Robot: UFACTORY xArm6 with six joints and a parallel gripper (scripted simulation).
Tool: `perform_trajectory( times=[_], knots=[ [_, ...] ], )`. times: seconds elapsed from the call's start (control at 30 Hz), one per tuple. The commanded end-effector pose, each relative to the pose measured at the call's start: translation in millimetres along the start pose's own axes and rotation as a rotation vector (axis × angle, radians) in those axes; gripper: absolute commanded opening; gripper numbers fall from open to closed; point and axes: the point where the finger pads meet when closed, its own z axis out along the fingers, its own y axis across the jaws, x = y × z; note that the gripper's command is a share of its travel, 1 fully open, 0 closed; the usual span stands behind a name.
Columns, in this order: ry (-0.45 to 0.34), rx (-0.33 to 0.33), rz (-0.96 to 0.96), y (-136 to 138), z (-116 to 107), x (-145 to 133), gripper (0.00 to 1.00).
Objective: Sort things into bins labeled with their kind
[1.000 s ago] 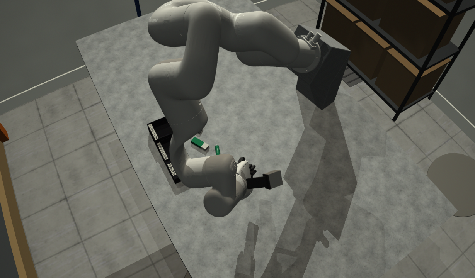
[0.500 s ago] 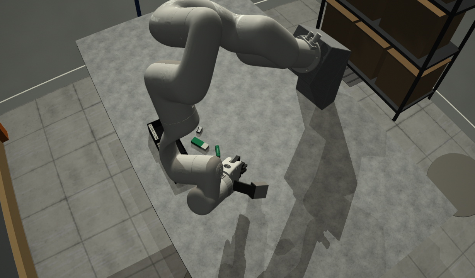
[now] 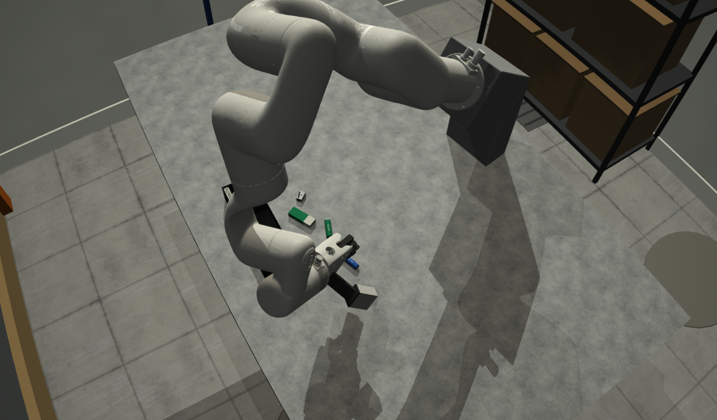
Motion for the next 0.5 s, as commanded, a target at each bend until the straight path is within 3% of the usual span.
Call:
perform_trajectory(
  times=[0.0,0.47],
  knots=[
    [0.018,0.016,0.155,6,0,-13,0.07],
    [0.058,0.064,0.535,17,0,-44,0.07]
  ],
)
